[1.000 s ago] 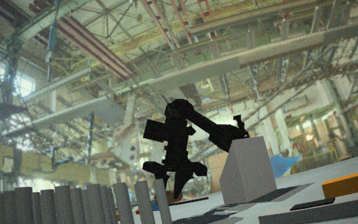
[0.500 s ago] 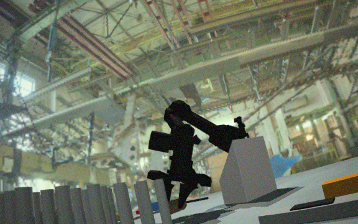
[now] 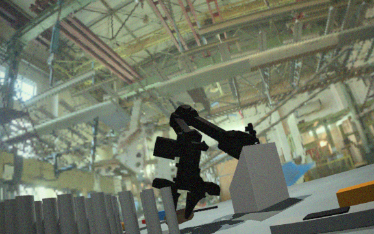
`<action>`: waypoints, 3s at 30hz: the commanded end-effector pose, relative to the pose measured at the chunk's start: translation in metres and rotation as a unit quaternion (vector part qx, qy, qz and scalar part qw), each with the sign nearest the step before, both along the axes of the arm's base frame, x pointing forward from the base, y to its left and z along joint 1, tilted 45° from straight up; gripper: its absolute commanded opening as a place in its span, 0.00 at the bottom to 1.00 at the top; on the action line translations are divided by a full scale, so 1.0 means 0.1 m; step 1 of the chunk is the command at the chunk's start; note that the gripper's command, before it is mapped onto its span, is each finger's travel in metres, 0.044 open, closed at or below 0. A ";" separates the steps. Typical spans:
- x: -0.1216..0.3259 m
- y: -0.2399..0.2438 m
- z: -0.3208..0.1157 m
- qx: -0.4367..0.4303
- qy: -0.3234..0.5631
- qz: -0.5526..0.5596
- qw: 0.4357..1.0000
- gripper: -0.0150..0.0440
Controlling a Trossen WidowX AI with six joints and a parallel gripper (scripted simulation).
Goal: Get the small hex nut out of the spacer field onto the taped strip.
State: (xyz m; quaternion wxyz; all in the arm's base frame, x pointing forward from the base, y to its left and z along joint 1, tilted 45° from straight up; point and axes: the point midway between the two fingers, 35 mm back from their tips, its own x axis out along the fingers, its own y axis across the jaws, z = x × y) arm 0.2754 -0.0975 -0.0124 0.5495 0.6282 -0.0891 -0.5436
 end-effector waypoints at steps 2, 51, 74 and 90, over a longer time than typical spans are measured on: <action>0.05 0.02 0.00 0.001 -0.005 0.000 1.000 0.25; 0.33 0.14 -0.09 0.001 -0.008 -0.001 1.000 0.25; 0.46 0.19 -0.13 0.002 -0.008 -0.001 1.000 0.25; 0.54 0.23 -0.16 0.002 -0.009 -0.001 1.000 0.25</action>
